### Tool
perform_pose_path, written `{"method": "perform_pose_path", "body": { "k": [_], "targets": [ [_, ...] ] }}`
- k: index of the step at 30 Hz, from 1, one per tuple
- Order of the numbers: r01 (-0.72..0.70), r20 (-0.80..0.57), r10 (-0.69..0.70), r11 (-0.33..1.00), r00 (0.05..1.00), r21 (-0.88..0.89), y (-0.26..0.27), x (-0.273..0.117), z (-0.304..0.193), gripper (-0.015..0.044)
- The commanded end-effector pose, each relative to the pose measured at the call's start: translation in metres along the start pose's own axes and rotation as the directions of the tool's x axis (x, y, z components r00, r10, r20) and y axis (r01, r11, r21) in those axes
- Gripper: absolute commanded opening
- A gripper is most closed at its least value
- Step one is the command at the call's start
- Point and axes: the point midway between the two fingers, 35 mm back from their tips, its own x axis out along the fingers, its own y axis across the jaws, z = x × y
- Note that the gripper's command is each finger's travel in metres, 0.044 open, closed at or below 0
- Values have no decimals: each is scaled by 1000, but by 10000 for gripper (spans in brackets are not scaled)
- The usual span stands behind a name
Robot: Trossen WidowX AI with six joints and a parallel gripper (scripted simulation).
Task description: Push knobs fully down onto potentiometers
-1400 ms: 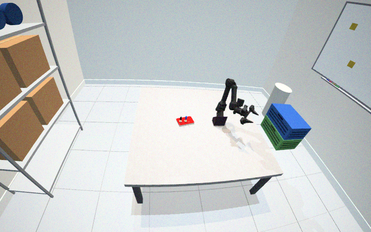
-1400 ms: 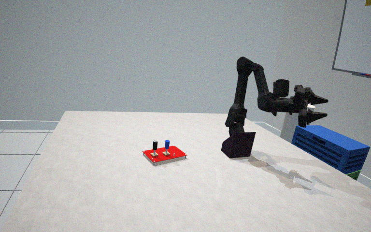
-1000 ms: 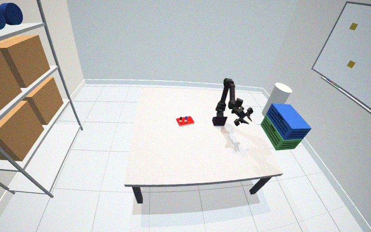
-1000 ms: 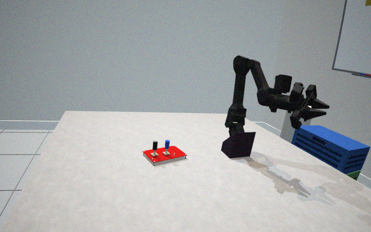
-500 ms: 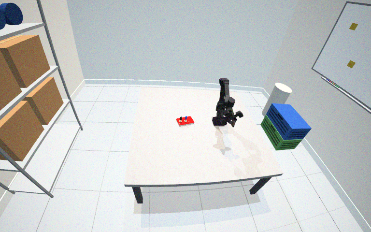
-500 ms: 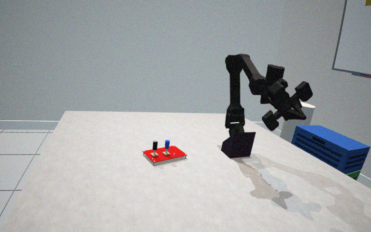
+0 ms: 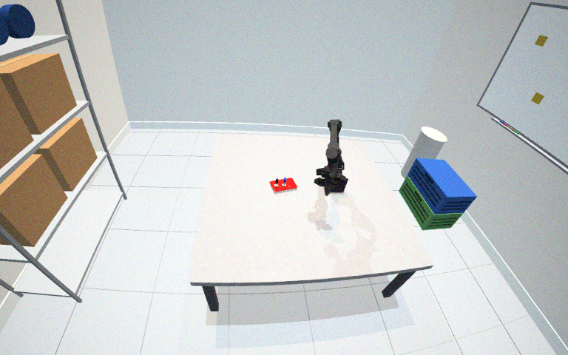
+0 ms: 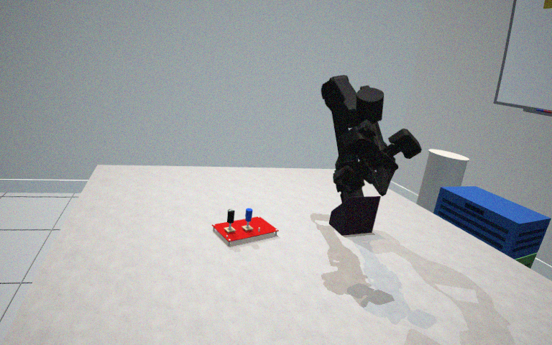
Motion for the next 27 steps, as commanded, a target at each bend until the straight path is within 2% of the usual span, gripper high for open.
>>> {"method": "perform_pose_path", "body": {
  "k": [1, 7, 13, 27],
  "targets": [
    [105, -17, -104, 994, 994, 23, -27, 0, 19, 0],
    [296, -78, -291, 954, 954, 58, -84, -9, 46, 0],
    [472, -169, -456, 879, 874, 66, -144, -29, 67, 0],
    [753, -433, -691, 657, 579, -41, -279, -113, 89, 0]
  ]
}}
